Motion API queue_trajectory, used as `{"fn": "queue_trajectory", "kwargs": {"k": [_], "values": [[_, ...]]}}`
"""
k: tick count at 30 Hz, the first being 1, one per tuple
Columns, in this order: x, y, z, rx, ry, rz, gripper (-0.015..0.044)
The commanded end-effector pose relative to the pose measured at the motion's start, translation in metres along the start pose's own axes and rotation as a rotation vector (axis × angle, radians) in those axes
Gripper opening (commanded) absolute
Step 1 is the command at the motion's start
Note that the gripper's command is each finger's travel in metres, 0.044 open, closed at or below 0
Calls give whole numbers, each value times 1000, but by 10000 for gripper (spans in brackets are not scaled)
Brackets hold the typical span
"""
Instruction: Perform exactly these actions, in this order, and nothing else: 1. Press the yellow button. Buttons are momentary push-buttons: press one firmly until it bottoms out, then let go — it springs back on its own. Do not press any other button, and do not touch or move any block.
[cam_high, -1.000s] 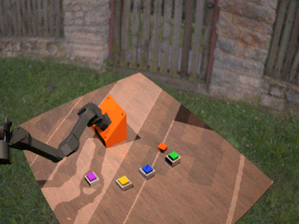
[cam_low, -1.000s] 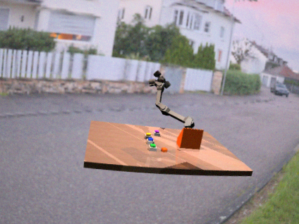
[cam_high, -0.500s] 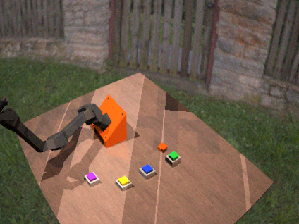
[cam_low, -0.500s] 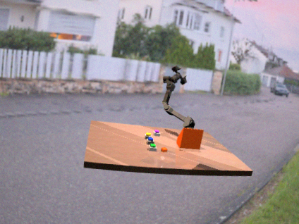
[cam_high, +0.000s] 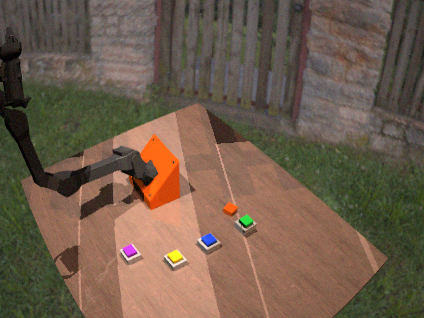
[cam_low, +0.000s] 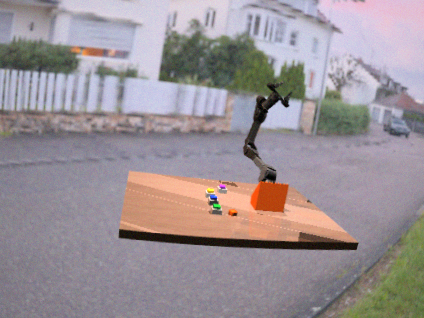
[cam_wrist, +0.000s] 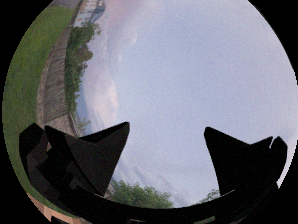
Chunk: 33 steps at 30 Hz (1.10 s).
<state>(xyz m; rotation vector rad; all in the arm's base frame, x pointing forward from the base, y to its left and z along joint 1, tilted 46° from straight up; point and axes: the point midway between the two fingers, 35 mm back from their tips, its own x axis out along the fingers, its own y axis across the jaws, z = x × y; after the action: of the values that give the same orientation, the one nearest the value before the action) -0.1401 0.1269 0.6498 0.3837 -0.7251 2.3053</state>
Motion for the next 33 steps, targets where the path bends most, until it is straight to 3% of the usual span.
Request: {"fn": "queue_trajectory", "kwargs": {"k": [1, 8, 15, 24, 33], "values": [[15, -28, -72, 61, 226, -132, 400], [1, -85, -184, 157, 569, -395, 400], [-58, -142, -280, 256, 879, -701, 400], [-186, -190, -366, 391, 1242, -1131, 400], [-342, -192, -402, 541, 1586, -1585, 400]]}}
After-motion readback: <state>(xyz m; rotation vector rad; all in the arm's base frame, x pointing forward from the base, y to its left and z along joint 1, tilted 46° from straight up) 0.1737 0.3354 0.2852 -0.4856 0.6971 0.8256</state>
